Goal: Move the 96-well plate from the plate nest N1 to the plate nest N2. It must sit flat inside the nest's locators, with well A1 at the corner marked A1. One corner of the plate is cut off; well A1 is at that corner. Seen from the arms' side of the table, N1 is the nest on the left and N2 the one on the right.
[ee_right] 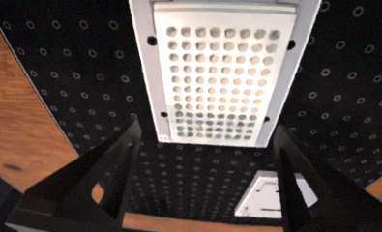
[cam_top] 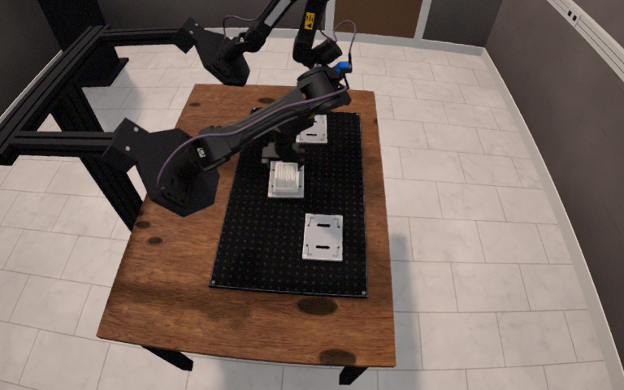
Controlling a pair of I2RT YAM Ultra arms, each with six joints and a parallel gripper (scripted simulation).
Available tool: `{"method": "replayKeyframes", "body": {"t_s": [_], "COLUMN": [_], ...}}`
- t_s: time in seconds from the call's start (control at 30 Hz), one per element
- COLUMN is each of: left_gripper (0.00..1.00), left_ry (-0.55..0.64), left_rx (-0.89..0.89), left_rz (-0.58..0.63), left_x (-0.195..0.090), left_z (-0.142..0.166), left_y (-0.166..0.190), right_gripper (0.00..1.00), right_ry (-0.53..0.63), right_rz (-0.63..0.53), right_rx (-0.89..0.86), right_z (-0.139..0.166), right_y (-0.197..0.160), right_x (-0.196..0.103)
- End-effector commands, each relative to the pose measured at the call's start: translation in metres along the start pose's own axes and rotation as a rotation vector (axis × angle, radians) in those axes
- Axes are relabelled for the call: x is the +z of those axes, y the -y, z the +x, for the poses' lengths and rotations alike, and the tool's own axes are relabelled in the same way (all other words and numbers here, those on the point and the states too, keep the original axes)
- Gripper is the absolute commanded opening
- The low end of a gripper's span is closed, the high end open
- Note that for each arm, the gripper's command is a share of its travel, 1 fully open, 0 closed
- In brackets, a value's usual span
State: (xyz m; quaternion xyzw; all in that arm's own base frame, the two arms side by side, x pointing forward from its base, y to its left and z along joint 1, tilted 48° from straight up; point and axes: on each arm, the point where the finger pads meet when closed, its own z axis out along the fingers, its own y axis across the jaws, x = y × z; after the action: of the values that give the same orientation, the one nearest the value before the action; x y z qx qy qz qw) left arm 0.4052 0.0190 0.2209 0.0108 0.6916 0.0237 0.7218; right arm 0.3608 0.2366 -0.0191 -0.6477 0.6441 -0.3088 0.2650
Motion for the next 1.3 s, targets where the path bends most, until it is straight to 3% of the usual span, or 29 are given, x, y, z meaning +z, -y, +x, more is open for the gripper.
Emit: {"method": "replayKeyframes", "body": {"t_s": [0.0,0.8,1.17,1.27], "left_gripper": [1.00,1.00,1.00,1.00], "left_ry": [0.026,0.026,0.026,0.026], "left_rx": [-0.007,-0.007,-0.007,-0.007], "left_rz": [0.004,0.004,0.004,0.004], "left_x": [0.006,0.006,0.006,0.006], "left_z": [-0.009,-0.009,-0.009,-0.009], "left_y": [0.000,0.000,0.000,0.000], "right_gripper": [1.00,1.00,1.00,0.96], "right_ry": [0.031,0.032,0.029,0.027], "right_rz": [0.014,0.015,0.010,0.006], "right_rx": [0.008,0.006,0.006,0.003], "right_z": [-0.012,-0.013,-0.012,-0.012], "right_y": [0.006,0.006,0.004,0.003], "right_x": [0.005,0.037,0.038,0.038]}}
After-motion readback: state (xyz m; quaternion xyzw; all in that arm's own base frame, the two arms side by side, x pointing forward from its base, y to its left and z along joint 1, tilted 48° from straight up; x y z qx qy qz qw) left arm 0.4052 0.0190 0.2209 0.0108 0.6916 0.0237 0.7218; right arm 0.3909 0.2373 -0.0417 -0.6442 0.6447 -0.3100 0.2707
